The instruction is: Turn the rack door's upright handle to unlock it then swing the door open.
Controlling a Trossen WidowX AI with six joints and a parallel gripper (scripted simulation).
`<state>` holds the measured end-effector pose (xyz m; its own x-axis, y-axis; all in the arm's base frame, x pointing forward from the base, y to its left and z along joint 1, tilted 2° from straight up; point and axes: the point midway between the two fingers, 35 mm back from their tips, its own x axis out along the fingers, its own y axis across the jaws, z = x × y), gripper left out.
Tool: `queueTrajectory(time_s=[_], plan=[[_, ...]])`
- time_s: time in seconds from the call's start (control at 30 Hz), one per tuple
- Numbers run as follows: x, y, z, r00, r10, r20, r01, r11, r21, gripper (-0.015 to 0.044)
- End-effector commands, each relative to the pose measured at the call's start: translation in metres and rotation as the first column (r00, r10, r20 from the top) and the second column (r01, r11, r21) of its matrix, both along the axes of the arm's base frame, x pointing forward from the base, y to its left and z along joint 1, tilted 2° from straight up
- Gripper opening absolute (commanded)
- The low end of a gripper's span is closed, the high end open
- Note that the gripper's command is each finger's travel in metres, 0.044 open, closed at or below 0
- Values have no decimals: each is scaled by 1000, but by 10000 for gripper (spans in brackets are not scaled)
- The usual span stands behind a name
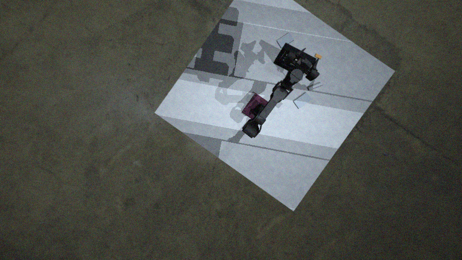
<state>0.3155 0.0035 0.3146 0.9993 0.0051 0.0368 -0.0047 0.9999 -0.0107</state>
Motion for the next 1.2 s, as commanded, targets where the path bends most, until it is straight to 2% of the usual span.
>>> queueTrajectory(time_s=[0.0, 0.13, 0.63, 1.17], plan=[[0, 0, 0, 1000, 0, -3, 0, 1000, -1, 374], [9, -1, -4, 998, -2, -70, 1, 1000, -13, 283], [40, -5, -25, 932, -11, -363, -12, 998, -61, 283], [57, -10, -50, 770, -16, -638, -53, 995, -88, 283]])
